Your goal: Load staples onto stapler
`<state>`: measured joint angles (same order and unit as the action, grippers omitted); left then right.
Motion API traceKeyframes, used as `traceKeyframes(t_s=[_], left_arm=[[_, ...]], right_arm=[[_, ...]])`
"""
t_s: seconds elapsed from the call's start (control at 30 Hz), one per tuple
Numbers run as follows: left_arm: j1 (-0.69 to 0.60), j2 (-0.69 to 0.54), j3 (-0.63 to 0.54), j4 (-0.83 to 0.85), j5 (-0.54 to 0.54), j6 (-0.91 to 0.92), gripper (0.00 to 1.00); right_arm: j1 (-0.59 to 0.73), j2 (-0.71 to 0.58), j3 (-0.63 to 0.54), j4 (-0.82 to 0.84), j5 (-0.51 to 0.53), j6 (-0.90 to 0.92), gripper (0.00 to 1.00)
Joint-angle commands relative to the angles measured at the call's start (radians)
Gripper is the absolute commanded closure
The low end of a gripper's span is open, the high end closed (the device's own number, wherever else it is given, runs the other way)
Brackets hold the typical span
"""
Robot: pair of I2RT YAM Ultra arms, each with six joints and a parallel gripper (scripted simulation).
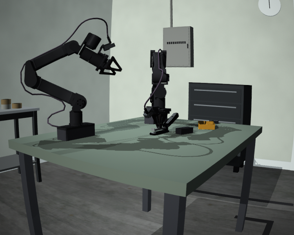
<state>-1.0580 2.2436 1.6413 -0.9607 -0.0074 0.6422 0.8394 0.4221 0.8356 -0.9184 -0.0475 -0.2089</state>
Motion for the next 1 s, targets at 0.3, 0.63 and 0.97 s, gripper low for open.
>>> traceKeyframes(t_s=[0.3,0.63,0.97], left_arm=[[0.01,-0.005,0.025,-0.02,0.017,0.02,0.94],[0.01,-0.005,0.025,-0.021,0.017,0.017,0.94],[0.011,0.007,0.025,-0.018,0.017,0.021,0.94]], right_arm=[[-0.007,-0.019,0.004,0.004,-0.005,-0.002,0.0],[-0.007,-0.019,0.004,0.004,-0.005,-0.002,0.0],[-0.007,-0.019,0.004,0.004,-0.005,-0.002,0.0]])
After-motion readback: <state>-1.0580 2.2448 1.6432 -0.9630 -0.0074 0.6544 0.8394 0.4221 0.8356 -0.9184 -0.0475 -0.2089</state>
